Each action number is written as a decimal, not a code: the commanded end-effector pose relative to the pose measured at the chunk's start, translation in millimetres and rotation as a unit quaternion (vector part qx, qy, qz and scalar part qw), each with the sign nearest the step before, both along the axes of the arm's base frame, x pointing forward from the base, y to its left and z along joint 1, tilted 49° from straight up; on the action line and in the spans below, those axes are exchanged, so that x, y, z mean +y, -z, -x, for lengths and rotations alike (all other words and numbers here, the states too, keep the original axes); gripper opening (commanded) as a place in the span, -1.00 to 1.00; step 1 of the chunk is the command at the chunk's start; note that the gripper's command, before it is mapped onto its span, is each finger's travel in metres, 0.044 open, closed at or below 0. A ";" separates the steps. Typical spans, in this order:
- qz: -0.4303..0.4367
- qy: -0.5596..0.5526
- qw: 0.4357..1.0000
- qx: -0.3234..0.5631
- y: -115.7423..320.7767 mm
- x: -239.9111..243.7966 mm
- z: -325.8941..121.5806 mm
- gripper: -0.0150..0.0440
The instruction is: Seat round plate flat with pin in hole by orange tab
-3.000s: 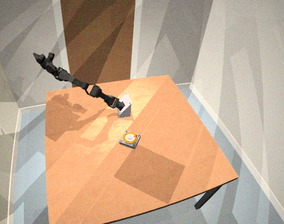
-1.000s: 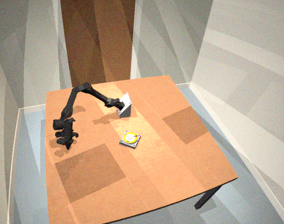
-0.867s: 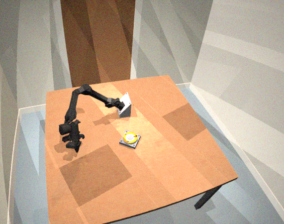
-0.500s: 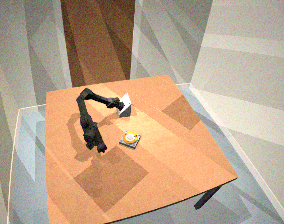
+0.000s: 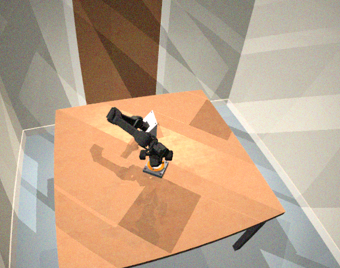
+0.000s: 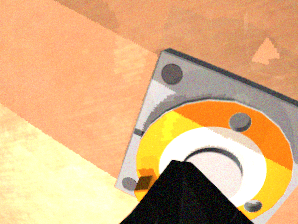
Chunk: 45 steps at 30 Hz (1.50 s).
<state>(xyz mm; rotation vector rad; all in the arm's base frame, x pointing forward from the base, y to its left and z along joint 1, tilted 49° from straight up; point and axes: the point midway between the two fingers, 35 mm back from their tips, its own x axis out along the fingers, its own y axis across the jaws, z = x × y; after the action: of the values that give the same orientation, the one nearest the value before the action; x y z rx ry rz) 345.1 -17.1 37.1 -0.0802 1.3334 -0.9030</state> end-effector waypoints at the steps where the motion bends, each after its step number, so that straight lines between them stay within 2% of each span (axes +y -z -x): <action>1: 0.040 -0.082 0.991 0.103 22.2 27.0 27.1 -0.49; 3: 0.068 -0.133 0.975 0.165 33.8 42.4 44.9 -0.49; 5: 0.079 -0.150 0.968 0.186 37.3 47.2 51.1 -0.49; 14: 0.079 -0.150 0.968 0.186 37.9 46.6 51.2 -0.49; 25: 0.080 -0.150 0.968 0.186 68.2 11.7 56.3 -0.49; 45: 0.080 -0.150 0.968 0.185 71.1 10.4 38.5 -0.49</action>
<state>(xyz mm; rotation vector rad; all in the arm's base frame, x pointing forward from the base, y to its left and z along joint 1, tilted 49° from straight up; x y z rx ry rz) 300.0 -6.2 -34.7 -0.5839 1.5460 -0.7577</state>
